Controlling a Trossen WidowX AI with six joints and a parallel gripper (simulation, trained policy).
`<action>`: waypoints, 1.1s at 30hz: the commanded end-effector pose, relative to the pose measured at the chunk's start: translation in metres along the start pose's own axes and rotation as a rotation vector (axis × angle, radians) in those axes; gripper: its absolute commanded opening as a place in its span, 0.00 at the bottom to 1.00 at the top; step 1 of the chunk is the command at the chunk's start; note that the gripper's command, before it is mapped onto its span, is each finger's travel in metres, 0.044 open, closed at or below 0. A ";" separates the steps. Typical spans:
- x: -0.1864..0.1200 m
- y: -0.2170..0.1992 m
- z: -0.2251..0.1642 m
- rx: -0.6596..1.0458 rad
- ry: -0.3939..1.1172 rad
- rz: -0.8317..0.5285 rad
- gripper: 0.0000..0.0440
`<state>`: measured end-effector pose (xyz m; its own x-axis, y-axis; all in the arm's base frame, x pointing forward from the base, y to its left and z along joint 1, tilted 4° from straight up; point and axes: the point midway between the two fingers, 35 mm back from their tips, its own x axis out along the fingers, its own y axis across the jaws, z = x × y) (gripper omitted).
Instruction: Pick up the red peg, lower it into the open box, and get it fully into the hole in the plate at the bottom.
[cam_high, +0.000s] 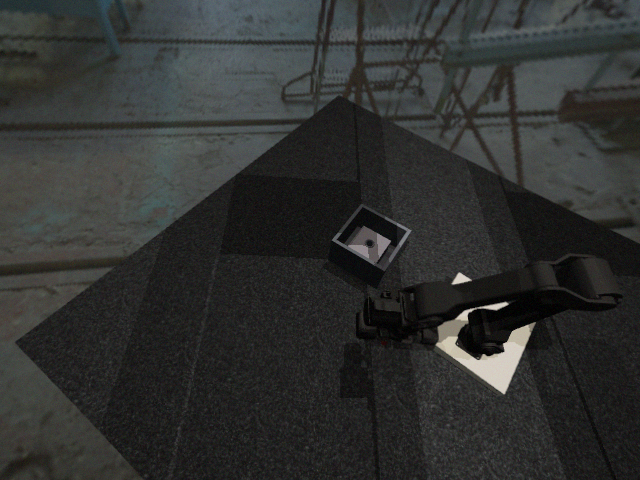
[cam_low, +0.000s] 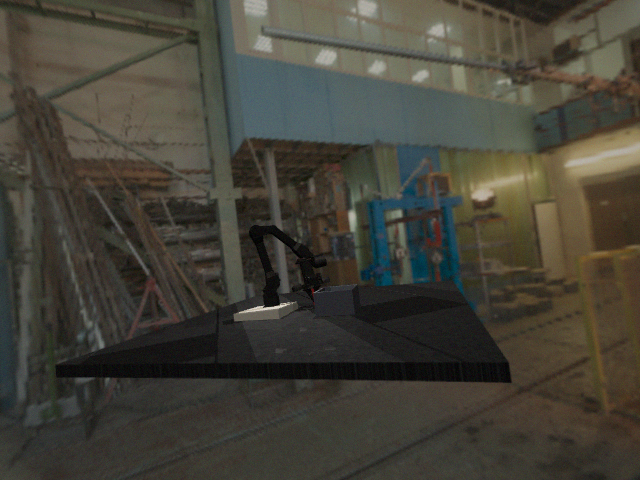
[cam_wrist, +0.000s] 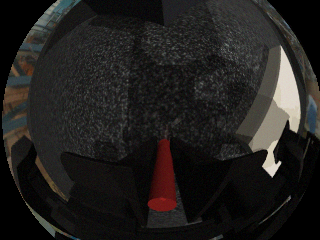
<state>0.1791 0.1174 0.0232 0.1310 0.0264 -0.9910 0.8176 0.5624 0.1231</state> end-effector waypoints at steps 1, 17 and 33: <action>-0.001 0.002 0.002 -0.006 0.015 -0.002 0.00; -0.064 0.036 0.046 -0.104 -0.136 0.090 0.00; -0.099 0.047 0.118 -0.059 -0.244 0.088 0.00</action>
<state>0.2623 0.0548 0.1301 0.3365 -0.0986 -0.9365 0.7549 0.6228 0.2057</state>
